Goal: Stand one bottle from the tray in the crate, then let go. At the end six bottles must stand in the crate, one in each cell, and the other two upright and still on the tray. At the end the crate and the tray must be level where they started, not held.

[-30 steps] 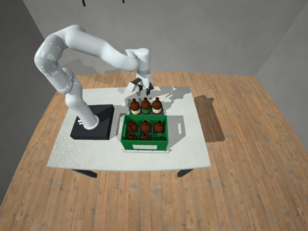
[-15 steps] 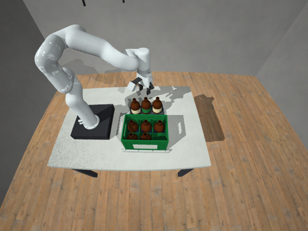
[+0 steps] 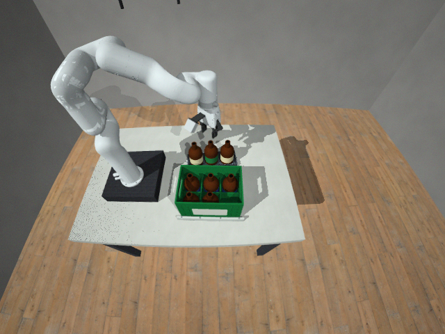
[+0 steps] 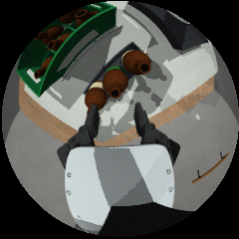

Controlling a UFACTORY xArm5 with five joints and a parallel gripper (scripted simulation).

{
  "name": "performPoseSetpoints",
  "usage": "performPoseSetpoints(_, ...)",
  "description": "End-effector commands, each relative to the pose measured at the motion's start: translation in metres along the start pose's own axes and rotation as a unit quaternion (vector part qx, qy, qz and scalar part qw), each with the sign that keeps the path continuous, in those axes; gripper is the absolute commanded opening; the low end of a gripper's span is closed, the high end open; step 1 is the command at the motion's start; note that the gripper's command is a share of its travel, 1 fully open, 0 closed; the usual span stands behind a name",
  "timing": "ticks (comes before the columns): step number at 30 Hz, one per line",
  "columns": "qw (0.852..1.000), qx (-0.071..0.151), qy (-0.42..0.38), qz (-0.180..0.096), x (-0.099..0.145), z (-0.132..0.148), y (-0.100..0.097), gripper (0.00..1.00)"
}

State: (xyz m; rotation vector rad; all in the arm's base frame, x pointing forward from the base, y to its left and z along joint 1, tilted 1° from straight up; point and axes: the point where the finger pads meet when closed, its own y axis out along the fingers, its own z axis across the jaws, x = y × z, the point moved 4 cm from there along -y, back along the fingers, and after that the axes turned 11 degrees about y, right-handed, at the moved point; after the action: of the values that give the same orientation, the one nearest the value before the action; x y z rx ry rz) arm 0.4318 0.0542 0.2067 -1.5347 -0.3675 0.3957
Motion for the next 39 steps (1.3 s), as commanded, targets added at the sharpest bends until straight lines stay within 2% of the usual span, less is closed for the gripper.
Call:
performPoseSetpoints(1,1.0,-0.001,0.0,-0.002,0.001,-0.001,0.002,0.65)
performPoseSetpoints(26,1.0,-0.001,0.0,-0.002,0.003,-0.002,0.032,0.65)
performPoseSetpoints(39,1.0,-0.001,0.0,-0.002,0.003,-0.002,0.038,0.65)
